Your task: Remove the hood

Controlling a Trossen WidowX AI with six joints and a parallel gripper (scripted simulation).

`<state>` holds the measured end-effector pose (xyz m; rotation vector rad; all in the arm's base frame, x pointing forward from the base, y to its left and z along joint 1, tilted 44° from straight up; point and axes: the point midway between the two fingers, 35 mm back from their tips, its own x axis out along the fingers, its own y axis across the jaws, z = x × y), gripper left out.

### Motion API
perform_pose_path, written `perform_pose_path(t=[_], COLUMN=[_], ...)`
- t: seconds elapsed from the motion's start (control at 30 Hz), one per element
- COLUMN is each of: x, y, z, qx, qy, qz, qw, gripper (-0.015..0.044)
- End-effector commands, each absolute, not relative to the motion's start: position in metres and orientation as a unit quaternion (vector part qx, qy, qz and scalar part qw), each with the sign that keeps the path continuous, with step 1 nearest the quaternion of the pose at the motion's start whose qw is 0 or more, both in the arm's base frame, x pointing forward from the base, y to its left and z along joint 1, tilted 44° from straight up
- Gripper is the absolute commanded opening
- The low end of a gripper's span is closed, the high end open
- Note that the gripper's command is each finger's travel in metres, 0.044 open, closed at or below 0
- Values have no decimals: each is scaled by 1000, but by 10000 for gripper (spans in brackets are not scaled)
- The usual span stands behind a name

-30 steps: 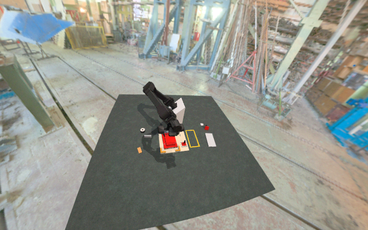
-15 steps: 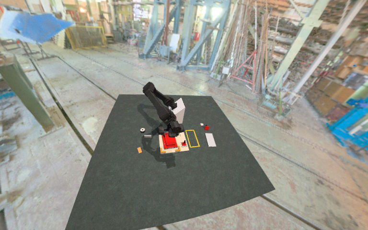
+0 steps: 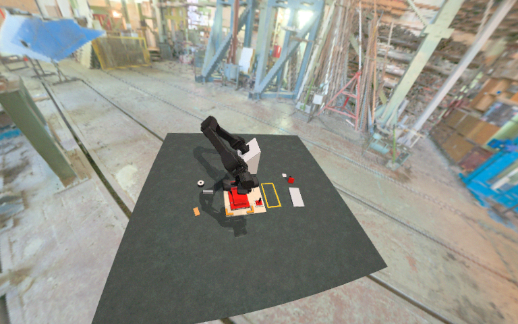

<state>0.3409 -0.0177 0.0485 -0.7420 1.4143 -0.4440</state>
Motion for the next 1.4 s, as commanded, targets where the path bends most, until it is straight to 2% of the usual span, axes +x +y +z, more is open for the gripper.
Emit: perform_pose_path(t=[0.0, 1.37], x=[341, 343], y=[-19, -35], z=[47, 31], qx=[-333, -333], qy=[628, 628], qz=[-197, -198], qw=[675, 675], gripper=[440, 440])
